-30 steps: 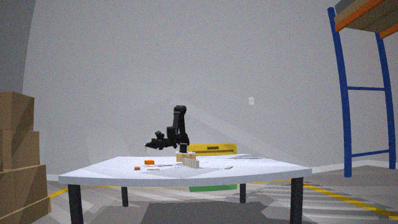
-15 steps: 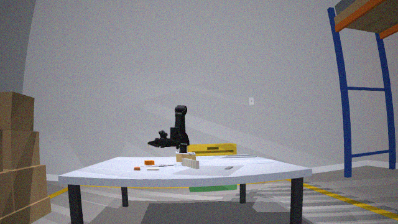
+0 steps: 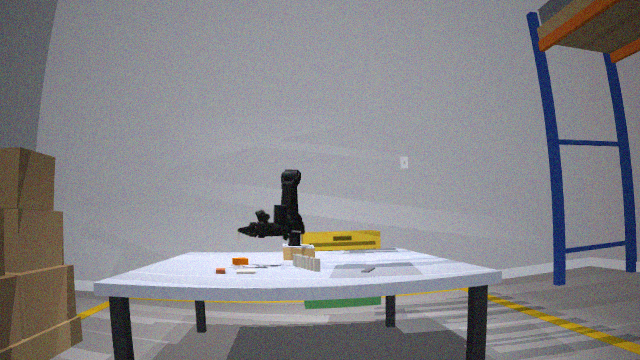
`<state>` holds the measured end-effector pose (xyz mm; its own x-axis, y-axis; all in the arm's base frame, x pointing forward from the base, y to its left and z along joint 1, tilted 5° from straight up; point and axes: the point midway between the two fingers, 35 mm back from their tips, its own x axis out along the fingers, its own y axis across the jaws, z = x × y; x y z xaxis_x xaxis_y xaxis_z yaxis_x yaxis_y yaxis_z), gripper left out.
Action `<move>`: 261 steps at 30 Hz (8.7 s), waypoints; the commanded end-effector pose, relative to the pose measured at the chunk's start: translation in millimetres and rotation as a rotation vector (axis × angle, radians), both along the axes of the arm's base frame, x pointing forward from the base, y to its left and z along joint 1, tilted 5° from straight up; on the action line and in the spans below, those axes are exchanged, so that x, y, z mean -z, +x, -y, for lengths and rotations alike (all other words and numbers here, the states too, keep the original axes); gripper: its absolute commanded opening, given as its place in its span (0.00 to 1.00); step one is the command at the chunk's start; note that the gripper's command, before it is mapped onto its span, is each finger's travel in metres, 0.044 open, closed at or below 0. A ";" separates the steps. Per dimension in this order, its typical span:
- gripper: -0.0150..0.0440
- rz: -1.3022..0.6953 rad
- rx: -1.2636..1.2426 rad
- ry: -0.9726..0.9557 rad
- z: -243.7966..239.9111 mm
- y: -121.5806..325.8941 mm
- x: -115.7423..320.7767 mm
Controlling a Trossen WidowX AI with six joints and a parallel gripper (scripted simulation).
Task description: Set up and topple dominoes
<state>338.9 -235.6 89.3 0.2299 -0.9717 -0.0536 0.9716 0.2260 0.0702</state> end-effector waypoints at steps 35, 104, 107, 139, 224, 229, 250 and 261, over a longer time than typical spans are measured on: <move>0.44 -0.076 0.000 0.009 -4.4 4.6 108.9; 1.00 -0.296 -0.248 1.035 77.6 68.0 52.3; 1.00 -0.278 -0.241 1.116 75.4 62.7 42.8; 1.00 -0.354 -0.103 1.511 32.3 5.7 16.6; 0.44 -1.154 -1.067 1.058 -155.2 -43.3 -57.8; 0.44 -1.361 -1.342 0.846 -198.6 -78.5 -47.5; 0.44 -1.368 -1.352 0.837 -201.9 -69.8 -1.1; 0.44 -1.368 -1.353 0.838 -206.5 -69.2 56.8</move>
<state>272.1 -32.1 52.4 0.0563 0.0678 -0.9961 -0.2287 0.9720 0.0532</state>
